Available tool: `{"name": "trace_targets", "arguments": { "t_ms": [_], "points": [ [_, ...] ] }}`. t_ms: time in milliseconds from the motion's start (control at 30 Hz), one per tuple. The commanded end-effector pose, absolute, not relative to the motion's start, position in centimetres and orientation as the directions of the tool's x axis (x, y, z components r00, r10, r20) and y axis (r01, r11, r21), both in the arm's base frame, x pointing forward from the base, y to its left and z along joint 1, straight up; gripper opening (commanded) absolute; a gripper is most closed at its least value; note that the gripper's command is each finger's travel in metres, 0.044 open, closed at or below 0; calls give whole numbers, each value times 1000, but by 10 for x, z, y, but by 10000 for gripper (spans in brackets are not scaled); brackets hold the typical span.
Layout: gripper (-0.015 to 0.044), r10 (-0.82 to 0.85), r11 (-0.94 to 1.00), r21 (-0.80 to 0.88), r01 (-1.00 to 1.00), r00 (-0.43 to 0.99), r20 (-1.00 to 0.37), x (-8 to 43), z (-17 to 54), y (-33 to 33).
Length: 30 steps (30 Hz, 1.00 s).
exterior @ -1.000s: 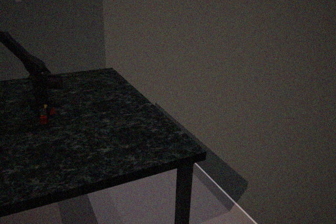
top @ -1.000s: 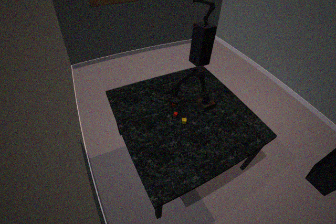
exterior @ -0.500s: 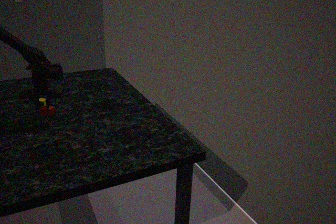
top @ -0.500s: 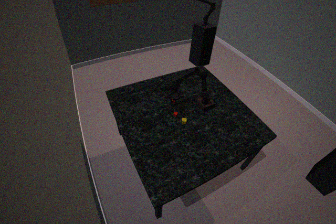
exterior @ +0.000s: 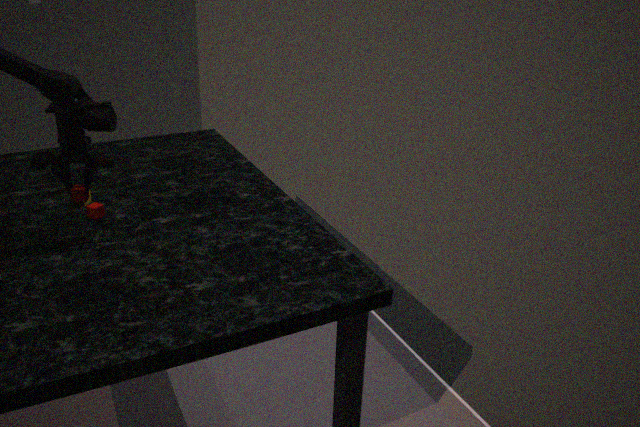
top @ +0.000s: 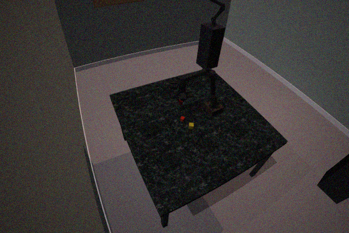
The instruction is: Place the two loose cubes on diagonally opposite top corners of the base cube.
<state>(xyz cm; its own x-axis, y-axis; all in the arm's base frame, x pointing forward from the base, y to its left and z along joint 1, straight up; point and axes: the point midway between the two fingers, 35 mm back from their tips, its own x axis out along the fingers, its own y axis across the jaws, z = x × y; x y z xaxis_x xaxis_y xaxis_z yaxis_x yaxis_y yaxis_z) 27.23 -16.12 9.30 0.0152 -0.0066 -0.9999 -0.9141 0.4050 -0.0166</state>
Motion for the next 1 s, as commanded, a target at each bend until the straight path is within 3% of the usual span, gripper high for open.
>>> {"name": "trace_targets", "arguments": {
  "t_ms": [0, 967],
  "points": [
    [105, -11, 401, -18, -916, 15, -1000, 272, 100, -161],
    [105, -5, 735, -16, -678, 18, -1000, 310, 85, -78]
  ]
}}
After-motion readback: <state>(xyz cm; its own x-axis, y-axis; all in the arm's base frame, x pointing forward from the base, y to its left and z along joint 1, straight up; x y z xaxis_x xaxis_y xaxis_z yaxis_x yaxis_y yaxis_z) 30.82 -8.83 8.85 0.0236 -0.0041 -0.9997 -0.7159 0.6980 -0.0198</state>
